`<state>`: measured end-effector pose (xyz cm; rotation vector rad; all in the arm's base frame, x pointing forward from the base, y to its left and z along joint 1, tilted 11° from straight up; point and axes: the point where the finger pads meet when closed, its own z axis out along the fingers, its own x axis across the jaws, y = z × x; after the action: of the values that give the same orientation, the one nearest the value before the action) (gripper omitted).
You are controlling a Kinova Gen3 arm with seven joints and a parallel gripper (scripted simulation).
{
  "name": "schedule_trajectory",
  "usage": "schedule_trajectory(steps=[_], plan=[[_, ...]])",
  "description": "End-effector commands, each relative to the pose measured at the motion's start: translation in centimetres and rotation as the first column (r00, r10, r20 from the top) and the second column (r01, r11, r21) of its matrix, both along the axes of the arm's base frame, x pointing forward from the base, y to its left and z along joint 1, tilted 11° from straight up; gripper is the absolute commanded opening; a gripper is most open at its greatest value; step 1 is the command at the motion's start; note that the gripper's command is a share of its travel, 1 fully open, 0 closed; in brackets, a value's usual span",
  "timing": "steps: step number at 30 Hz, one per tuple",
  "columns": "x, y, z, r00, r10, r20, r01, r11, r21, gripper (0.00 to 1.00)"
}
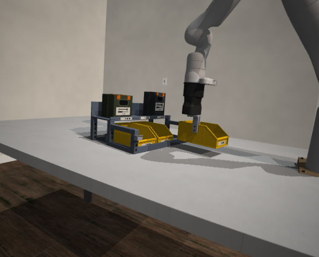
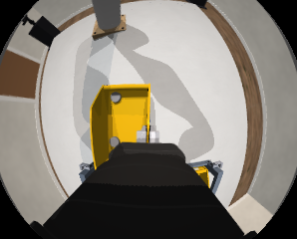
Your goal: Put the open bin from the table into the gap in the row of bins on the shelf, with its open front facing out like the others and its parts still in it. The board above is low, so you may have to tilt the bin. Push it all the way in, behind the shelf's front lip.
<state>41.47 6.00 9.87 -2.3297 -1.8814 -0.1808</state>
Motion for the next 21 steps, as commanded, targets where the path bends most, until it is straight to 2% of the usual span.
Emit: schedule_trajectory(steps=[1,21], plan=[[-0.4,-1.3,-0.1,1.0,-0.009,0.001,0.009,1.0,0.001,0.0],[-2.0,-5.0,-0.9,0.999,0.034,0.01,-0.034,0.999,0.001,0.0]])
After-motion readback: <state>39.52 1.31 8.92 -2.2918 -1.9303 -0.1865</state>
